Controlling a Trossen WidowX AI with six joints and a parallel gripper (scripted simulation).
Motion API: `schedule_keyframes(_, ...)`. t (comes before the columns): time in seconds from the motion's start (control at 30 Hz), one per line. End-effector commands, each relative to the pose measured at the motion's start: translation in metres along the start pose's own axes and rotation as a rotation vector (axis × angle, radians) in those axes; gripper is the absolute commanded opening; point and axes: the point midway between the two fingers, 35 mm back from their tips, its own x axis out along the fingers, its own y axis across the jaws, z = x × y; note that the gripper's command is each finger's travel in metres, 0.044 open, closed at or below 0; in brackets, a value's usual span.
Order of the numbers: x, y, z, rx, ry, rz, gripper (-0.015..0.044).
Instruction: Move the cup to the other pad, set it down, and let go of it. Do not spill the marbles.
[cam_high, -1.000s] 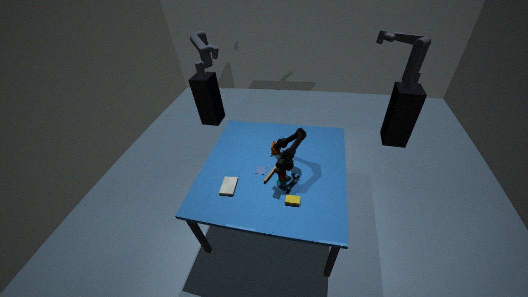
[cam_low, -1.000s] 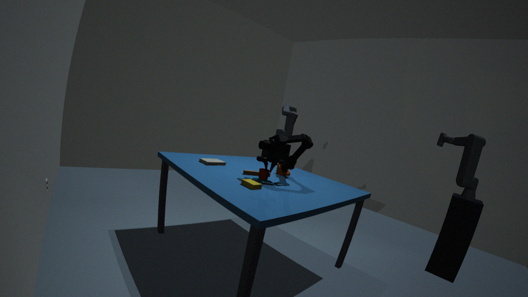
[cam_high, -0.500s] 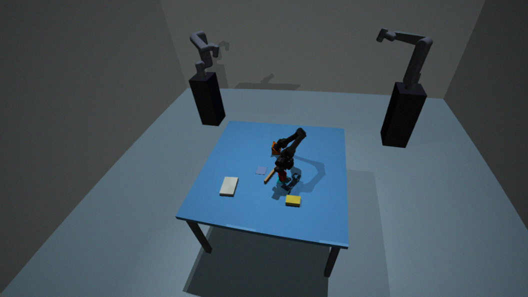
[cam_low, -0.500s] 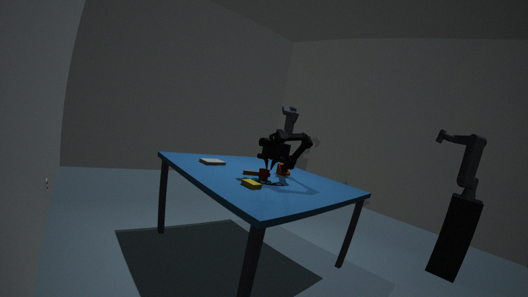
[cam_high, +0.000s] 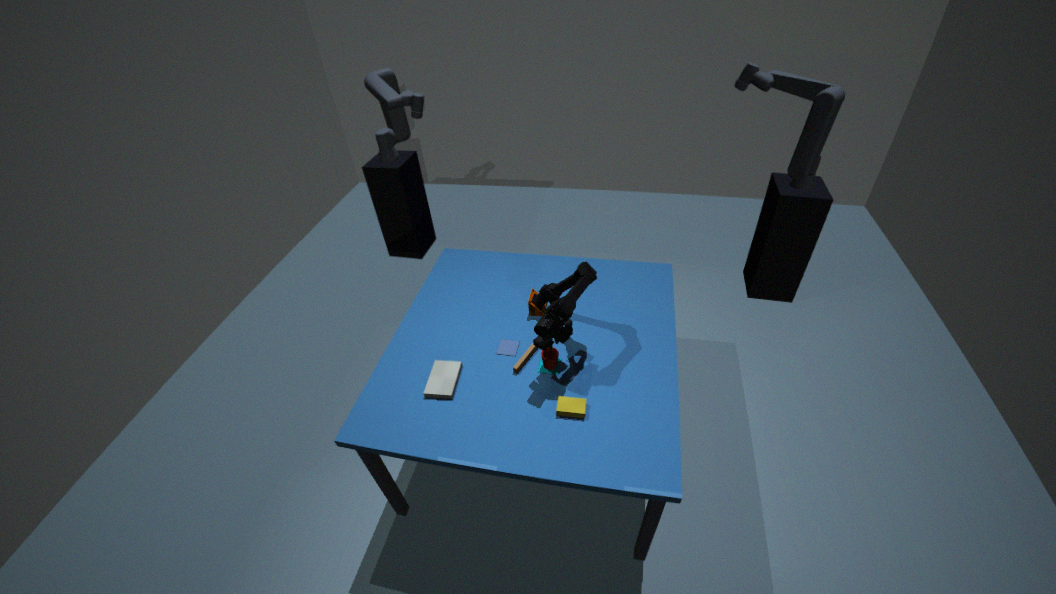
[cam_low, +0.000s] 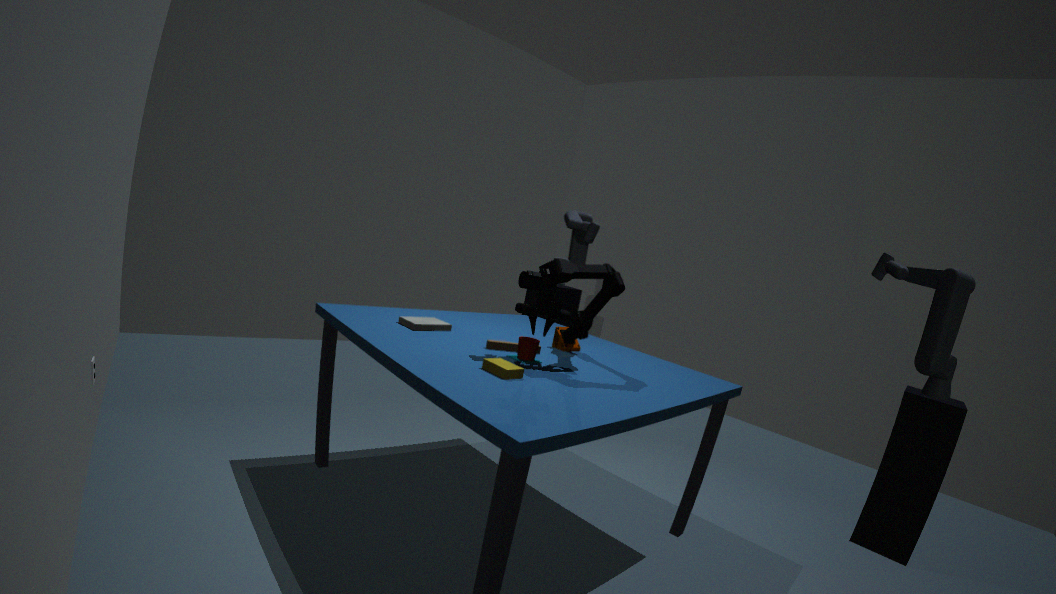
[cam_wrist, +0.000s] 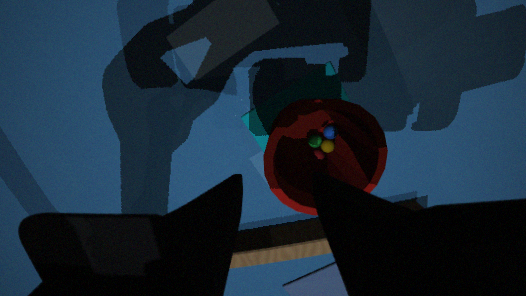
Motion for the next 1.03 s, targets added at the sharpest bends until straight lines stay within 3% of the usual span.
schedule_keyframes(0.0,0.0,0.0,0.0,0.001,0.0,0.0,0.0259)
schedule_keyframes(0.23,-0.007,-0.001,0.0,0.001,-0.002,-0.009,0.044)
schedule_keyframes(0.67,-0.061,0.001,-0.001,0.0,-0.016,-0.073,0.044)
schedule_keyframes(1.0,-0.06,0.001,-0.002,0.01,-0.02,-0.07,0.044)
